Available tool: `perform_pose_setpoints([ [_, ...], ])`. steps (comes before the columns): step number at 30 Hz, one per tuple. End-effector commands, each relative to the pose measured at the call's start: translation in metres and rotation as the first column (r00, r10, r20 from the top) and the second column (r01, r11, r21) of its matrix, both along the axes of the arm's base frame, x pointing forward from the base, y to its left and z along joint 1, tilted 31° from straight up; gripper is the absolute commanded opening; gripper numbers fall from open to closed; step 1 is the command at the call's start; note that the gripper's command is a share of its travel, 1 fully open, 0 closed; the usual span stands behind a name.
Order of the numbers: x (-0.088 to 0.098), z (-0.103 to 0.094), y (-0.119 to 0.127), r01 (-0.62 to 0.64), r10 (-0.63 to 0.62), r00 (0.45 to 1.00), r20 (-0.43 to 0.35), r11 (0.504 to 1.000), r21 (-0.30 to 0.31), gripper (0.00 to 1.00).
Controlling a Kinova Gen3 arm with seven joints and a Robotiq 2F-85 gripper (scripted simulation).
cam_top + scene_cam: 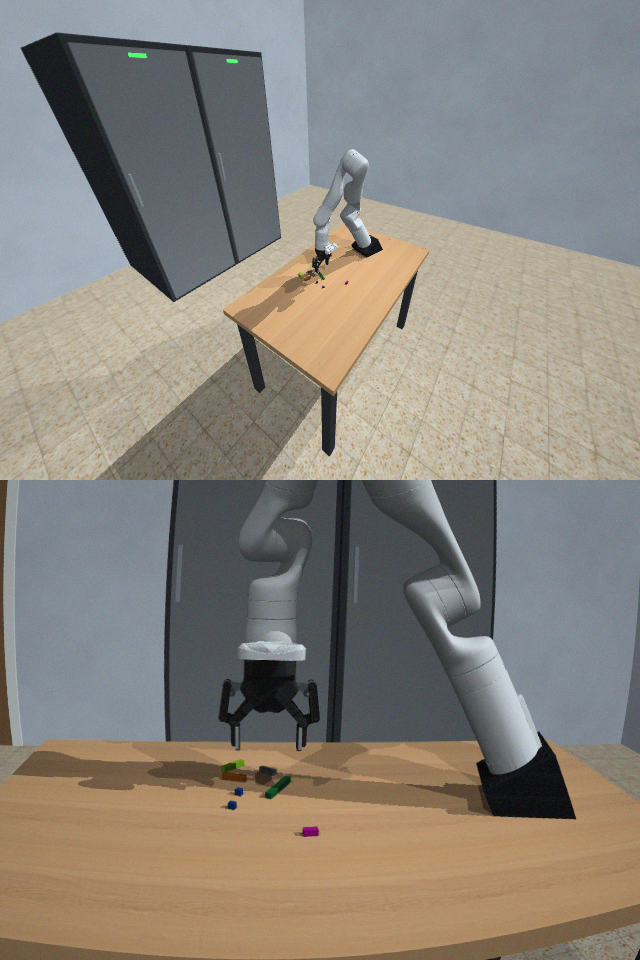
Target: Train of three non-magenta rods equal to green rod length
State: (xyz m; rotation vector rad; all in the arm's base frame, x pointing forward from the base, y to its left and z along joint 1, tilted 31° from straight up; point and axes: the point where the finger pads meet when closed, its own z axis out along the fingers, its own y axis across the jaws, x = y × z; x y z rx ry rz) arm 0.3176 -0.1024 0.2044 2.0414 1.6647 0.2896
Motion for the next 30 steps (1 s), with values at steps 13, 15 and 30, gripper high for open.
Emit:
perform_pose_setpoints([
  [13,-0.0005,-0.0006,0.0003,-0.012,0.012,1.000,-0.004,1.000,-0.007,1.00],
  [15,-0.0005,-0.0006,0.0003,-0.012,0.012,1.000,-0.004,1.000,-0.007,1.00],
  [30,0.0047,0.0031,0.0009,0.006,-0.006,1.000,0.007,1.000,0.000,1.00],
])
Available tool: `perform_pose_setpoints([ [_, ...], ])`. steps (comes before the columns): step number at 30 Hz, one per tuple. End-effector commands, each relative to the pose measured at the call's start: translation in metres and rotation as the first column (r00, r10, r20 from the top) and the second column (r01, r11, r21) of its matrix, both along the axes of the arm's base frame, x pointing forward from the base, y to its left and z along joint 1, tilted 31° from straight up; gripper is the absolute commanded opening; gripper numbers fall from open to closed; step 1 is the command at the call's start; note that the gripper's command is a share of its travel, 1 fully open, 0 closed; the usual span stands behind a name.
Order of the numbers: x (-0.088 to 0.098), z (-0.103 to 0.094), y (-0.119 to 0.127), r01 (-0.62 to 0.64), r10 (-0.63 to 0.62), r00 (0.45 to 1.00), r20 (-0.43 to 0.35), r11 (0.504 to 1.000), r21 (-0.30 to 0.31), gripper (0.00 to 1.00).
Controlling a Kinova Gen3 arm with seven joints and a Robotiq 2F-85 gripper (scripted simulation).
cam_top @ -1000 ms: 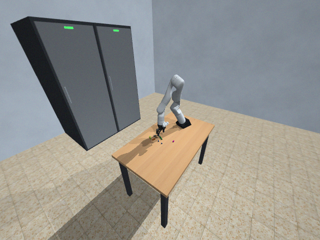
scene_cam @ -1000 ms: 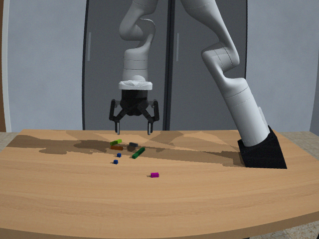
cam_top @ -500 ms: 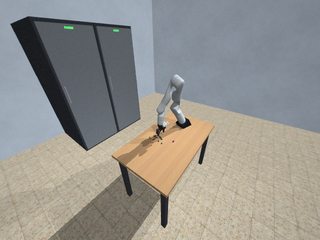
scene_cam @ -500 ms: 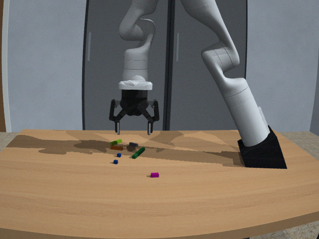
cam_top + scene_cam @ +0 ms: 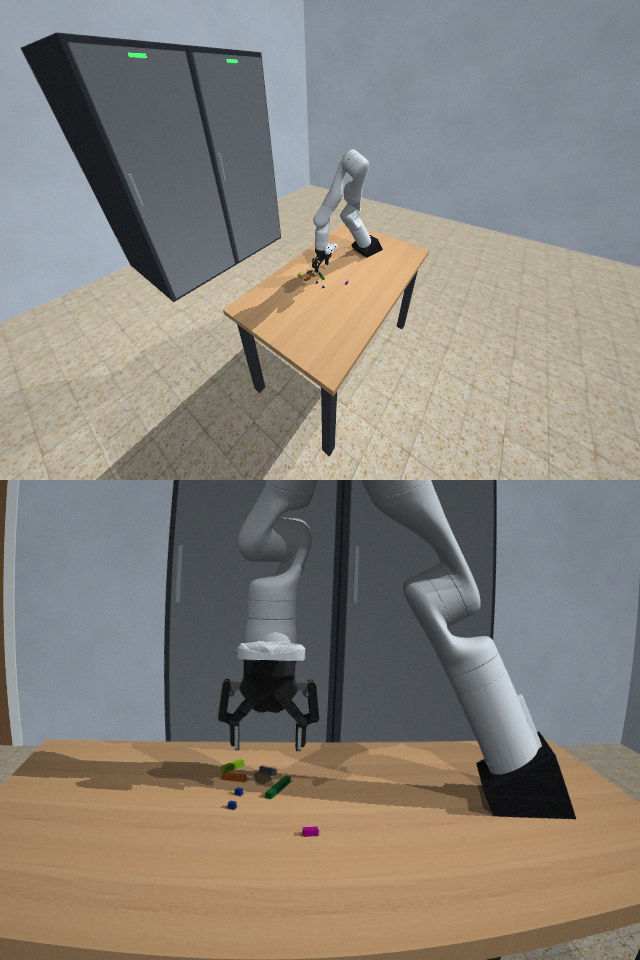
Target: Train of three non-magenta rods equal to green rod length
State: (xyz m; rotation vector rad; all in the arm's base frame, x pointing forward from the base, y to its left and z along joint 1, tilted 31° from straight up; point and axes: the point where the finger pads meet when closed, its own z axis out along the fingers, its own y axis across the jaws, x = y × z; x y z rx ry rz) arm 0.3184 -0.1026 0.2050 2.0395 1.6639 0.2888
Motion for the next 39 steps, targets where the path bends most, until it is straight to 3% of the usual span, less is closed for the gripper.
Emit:
perform_pose_setpoints([
  [1,0.005,0.003,0.002,0.029,-0.029,0.999,0.013,0.999,0.014,1.00],
  [10,0.025,0.014,0.013,0.141,-0.145,0.988,0.047,0.987,0.080,1.00],
  [20,0.052,0.026,0.036,0.311,-0.328,0.942,0.067,0.932,0.188,1.00],
  [30,0.057,0.027,0.042,0.332,-0.351,0.934,0.065,0.922,0.200,1.00],
  [31,0.057,0.027,0.042,0.332,-0.351,0.934,0.065,0.922,0.200,0.24],
  [39,0.056,0.026,0.042,0.333,-0.352,0.934,0.064,0.921,0.200,0.24],
])
